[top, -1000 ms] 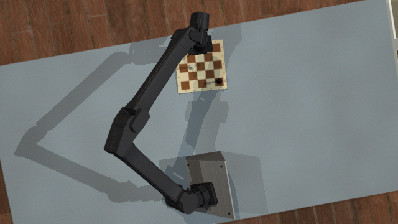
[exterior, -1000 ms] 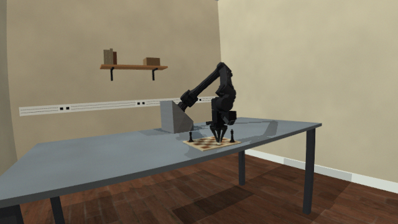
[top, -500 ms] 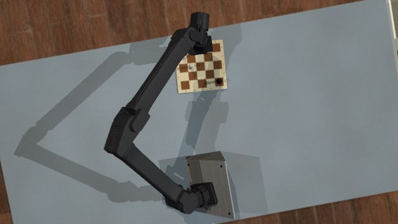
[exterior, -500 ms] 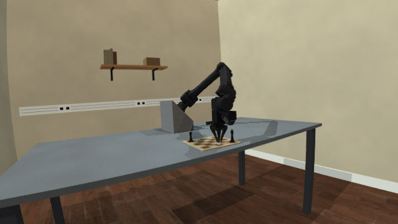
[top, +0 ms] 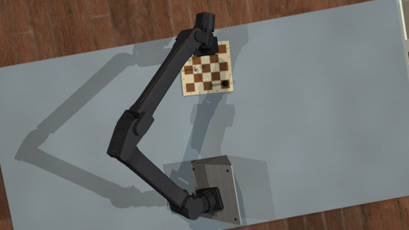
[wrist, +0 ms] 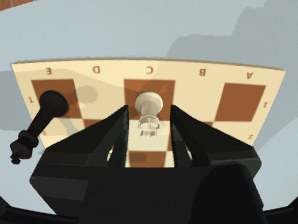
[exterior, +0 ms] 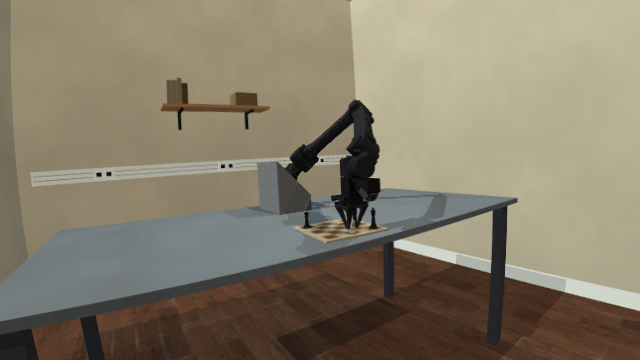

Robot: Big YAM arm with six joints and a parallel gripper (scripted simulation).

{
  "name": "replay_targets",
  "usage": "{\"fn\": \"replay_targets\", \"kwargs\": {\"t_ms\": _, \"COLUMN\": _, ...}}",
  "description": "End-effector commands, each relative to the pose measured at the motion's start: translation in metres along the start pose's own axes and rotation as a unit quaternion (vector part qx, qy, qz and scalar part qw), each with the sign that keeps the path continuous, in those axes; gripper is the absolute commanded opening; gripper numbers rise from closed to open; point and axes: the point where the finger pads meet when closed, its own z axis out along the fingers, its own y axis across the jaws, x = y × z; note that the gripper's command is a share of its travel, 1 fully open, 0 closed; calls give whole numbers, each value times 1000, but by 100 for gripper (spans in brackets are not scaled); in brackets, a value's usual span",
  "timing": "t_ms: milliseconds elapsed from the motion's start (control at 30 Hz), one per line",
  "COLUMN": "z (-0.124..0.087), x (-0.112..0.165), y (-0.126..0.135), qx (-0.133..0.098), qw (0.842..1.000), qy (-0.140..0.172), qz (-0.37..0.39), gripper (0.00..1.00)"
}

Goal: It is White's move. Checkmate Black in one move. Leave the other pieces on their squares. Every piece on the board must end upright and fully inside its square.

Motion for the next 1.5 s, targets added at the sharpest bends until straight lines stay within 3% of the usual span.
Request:
{"fn": "replay_targets", "kwargs": {"t_ms": 0, "z": 5, "x": -11, "y": 10, "qx": 1, "qw": 1000, "qy": -5, "qz": -14, "gripper": 36}}
{"fn": "replay_targets", "kwargs": {"t_ms": 367, "z": 4, "x": -11, "y": 11, "qx": 1, "qw": 1000, "qy": -5, "qz": -15, "gripper": 36}}
{"fn": "replay_targets", "kwargs": {"t_ms": 433, "z": -8, "x": -13, "y": 11, "qx": 1, "qw": 1000, "qy": -9, "qz": -15, "gripper": 36}}
{"fn": "replay_targets", "kwargs": {"t_ms": 500, "z": -36, "x": -22, "y": 6, "qx": 4, "qw": 999, "qy": -28, "qz": -16, "gripper": 36}}
{"fn": "replay_targets", "kwargs": {"t_ms": 833, "z": -84, "x": -20, "y": 4, "qx": 6, "qw": 999, "qy": -29, "qz": -16, "gripper": 36}}
{"fn": "replay_targets", "kwargs": {"t_ms": 967, "z": -88, "x": -17, "y": -2, "qx": 5, "qw": 1000, "qy": -24, "qz": -11, "gripper": 36}}
{"fn": "replay_targets", "kwargs": {"t_ms": 1100, "z": -113, "x": -19, "y": 4, "qx": 7, "qw": 999, "qy": -30, "qz": -16, "gripper": 36}}
{"fn": "replay_targets", "kwargs": {"t_ms": 1367, "z": -118, "x": -17, "y": 0, "qx": 6, "qw": 1000, "qy": -25, "qz": -12, "gripper": 36}}
{"fn": "replay_targets", "kwargs": {"t_ms": 1400, "z": -118, "x": -16, "y": 0, "qx": 6, "qw": 1000, "qy": -25, "qz": -12, "gripper": 100}}
{"fn": "replay_targets", "kwargs": {"t_ms": 1467, "z": -118, "x": -16, "y": 0, "qx": 6, "qw": 1000, "qy": -25, "qz": -12, "gripper": 100}}
